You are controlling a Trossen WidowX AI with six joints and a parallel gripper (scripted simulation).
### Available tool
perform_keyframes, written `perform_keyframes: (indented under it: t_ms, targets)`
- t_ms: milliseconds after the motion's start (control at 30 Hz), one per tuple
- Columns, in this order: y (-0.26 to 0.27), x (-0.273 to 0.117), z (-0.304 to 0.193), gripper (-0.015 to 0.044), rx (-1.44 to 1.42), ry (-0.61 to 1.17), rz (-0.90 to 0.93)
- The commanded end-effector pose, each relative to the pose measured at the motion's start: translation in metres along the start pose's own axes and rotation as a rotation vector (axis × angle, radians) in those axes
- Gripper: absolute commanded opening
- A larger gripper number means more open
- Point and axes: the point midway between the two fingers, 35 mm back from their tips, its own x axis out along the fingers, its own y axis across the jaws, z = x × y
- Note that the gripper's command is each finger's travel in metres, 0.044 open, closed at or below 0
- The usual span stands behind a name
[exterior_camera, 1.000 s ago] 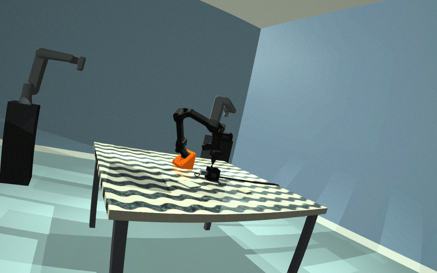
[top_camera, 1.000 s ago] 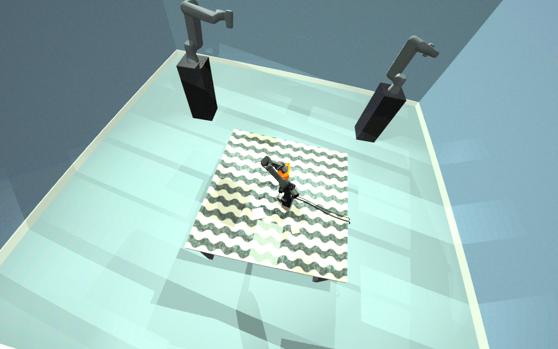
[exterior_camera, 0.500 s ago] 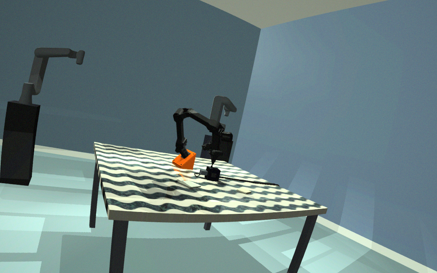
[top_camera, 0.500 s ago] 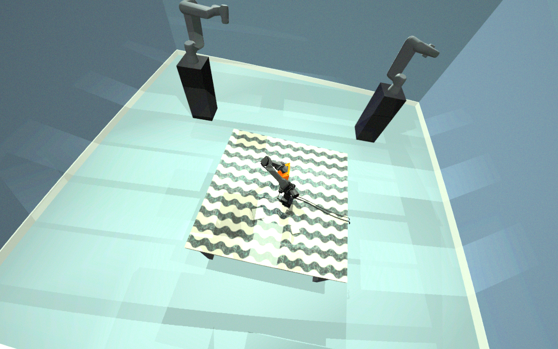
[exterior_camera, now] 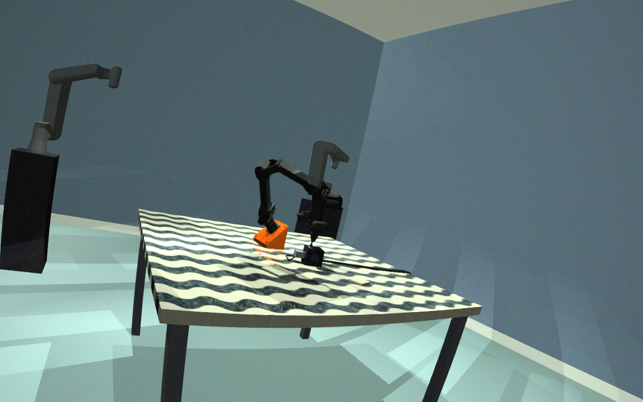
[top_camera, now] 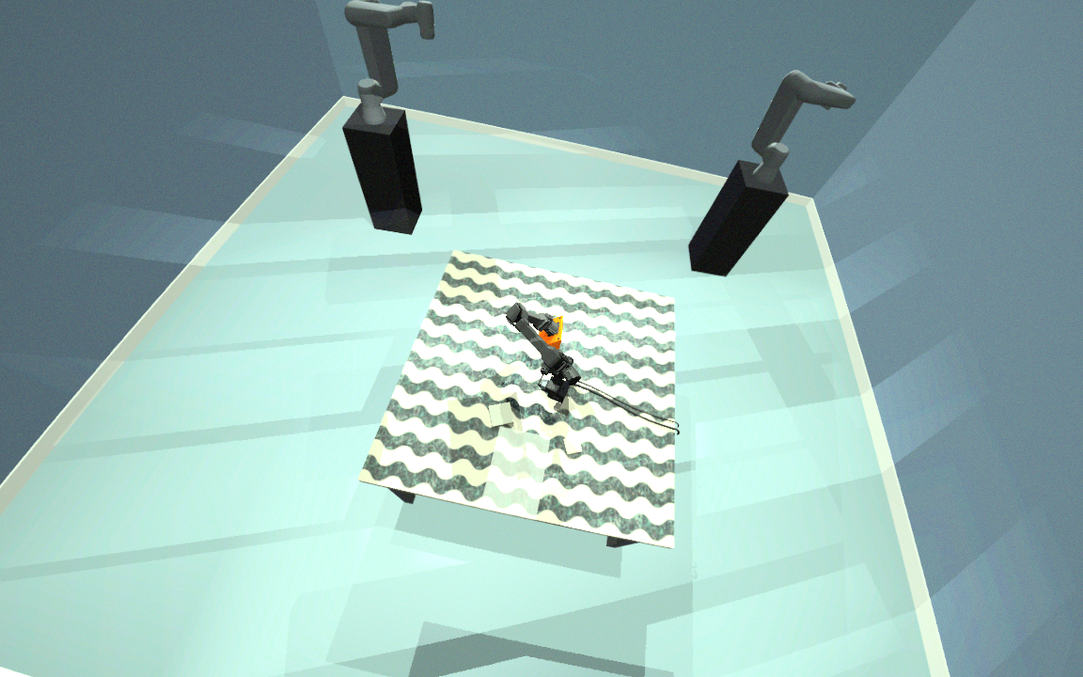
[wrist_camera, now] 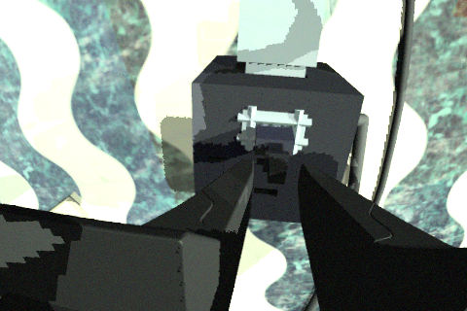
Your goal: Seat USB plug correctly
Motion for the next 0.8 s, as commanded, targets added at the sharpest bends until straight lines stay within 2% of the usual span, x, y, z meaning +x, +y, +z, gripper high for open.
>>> perform_keyframes:
  t_ms: [0,767]
  targets:
    - [0.000,0.000,0.000,0.0095,0.000,0.000,0.000]
    - [0.000,-0.011,-0.001,0.0095,0.000,0.000,-0.001]
